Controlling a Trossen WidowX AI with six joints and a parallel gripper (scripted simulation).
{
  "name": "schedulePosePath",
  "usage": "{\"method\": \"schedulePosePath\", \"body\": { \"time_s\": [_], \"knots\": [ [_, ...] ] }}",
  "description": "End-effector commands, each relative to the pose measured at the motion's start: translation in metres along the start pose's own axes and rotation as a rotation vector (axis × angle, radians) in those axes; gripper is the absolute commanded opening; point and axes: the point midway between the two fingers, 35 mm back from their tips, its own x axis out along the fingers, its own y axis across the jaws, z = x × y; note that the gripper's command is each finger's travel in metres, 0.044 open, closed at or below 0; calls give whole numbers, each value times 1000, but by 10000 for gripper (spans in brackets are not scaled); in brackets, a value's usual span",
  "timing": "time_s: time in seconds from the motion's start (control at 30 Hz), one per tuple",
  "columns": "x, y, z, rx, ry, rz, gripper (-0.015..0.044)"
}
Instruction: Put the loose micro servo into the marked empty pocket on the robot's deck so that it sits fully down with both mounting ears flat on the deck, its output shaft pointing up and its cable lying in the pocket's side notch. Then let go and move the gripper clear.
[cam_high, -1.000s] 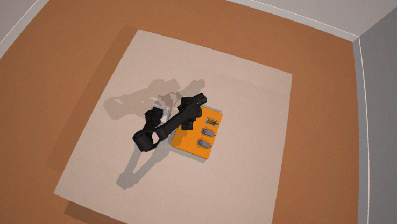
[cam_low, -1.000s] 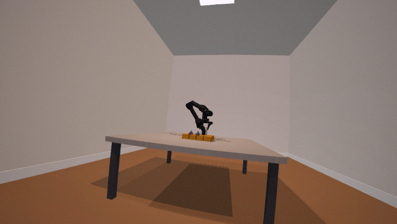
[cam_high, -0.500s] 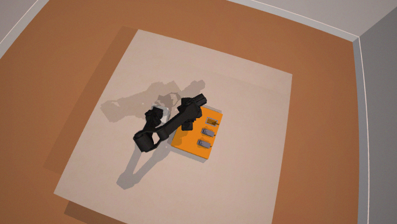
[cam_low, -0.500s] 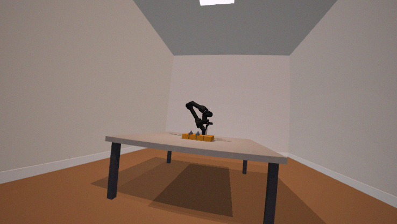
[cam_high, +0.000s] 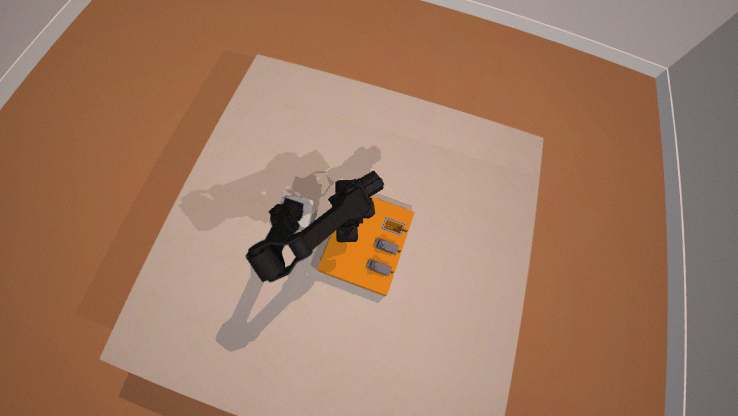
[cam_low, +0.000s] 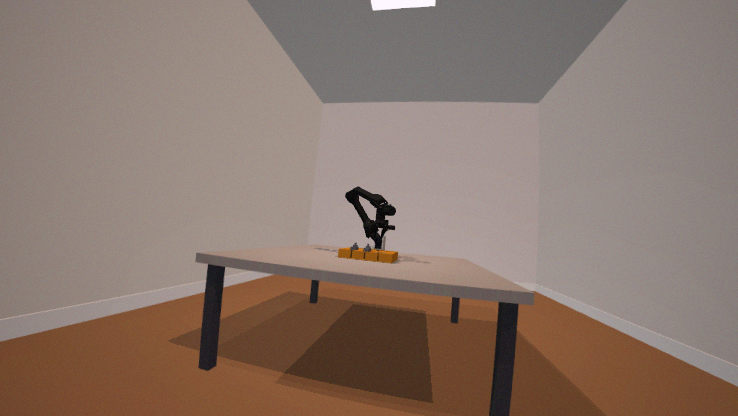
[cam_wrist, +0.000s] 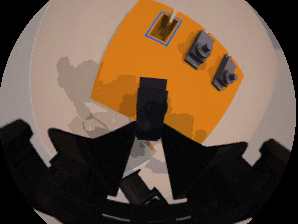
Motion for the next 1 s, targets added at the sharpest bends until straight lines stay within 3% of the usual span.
{"method": "schedulePosePath", "body": {
  "time_s": [0.0, 0.4, 0.97],
  "knots": [
    [-17, -1, -1, 8, -16, 8, 0],
    [-17, -3, -2, 8, -16, 8, 0],
    [-18, -20, 55, 11, -19, 6, 0]
  ]
}}
